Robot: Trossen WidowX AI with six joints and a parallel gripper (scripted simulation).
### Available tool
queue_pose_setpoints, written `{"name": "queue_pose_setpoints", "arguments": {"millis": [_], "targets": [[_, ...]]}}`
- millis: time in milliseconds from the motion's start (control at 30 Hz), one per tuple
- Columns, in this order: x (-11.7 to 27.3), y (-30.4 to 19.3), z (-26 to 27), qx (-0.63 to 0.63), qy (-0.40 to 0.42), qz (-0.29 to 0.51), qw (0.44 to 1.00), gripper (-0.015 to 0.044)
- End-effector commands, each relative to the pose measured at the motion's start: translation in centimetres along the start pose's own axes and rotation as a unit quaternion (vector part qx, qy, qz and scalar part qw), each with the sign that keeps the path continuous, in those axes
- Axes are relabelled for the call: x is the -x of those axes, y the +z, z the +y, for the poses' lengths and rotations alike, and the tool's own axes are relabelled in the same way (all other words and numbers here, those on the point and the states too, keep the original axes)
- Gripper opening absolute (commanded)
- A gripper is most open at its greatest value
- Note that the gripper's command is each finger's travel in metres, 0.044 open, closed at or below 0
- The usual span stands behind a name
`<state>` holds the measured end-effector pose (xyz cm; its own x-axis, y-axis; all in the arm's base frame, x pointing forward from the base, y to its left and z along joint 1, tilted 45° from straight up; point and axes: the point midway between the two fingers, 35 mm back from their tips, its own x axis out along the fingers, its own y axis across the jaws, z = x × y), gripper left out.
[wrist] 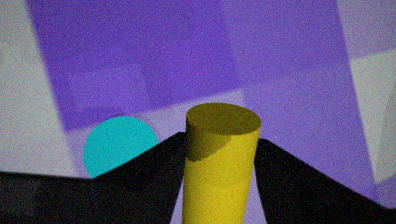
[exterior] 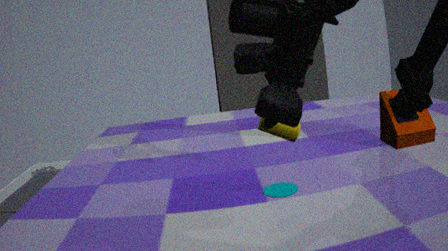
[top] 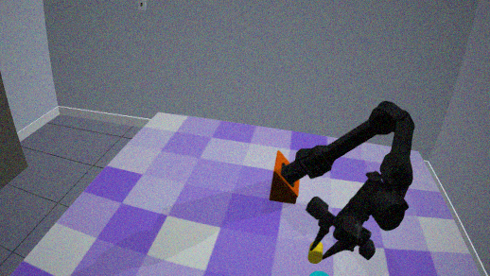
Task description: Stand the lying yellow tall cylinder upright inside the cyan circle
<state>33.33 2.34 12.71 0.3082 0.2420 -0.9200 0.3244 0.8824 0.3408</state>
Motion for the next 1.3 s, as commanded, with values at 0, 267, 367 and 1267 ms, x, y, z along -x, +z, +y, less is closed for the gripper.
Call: {"name": "queue_pose_setpoints", "arguments": {"millis": [0,267,367,1267], "targets": [[-0.13,-0.07,-0.01,-0.002,-0.006,-0.011,1.000,0.0105],[-0.21,-0.03,0.05,-0.003,-0.013,-0.036,0.999,0.0105],[-0.23,-0.01,0.08,-0.004,-0.016,-0.046,0.999,0.0105],[-0.13,0.12,0.40,-0.016,-0.028,-0.134,0.990,0.0105]]}}
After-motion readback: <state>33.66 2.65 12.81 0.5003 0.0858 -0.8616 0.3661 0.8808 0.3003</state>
